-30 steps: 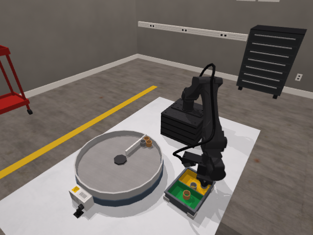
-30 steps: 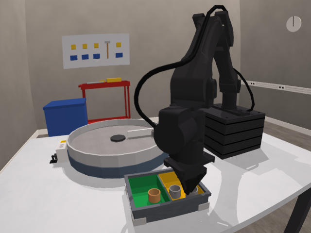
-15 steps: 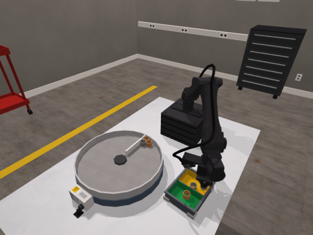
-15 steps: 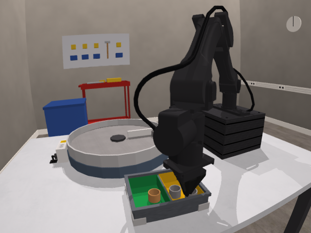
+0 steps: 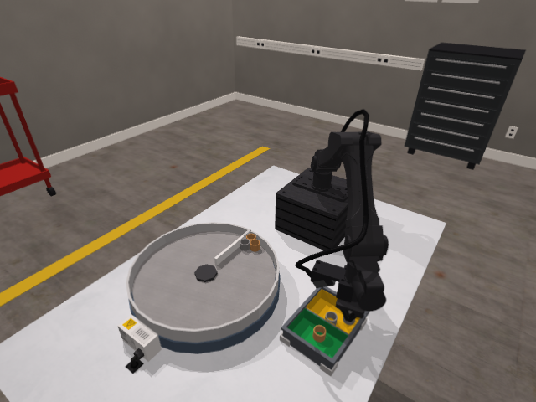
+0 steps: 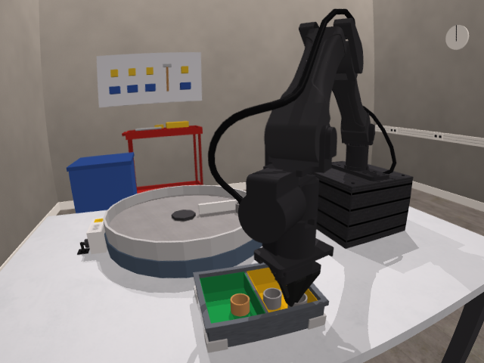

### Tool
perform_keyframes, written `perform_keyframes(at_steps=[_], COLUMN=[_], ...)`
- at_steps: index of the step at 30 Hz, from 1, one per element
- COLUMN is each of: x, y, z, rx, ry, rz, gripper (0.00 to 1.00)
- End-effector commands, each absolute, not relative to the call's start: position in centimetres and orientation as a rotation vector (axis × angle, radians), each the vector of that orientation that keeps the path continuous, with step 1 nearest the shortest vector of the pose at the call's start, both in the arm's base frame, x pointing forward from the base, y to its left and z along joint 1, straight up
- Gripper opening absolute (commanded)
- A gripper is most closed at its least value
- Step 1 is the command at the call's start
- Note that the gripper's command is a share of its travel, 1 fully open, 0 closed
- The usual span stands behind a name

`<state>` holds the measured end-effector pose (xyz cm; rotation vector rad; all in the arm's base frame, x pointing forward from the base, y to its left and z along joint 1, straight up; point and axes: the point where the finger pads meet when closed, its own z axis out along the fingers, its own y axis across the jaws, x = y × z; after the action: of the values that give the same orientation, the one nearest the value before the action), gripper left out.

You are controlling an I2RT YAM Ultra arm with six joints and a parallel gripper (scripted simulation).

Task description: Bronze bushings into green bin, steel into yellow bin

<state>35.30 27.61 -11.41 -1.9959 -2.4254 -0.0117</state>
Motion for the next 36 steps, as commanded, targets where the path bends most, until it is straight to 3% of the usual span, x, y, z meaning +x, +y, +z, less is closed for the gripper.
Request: perform_keyframes(at_steps=[1, 36], x=[35.96, 35.99], y=[27.46, 27.60], z=[-10.75, -11.01], rx=[-2.012, -2.012], ry=[-2.435, -2.435], rz=[-0.030, -0.032], gripper=[0.00, 0.00])
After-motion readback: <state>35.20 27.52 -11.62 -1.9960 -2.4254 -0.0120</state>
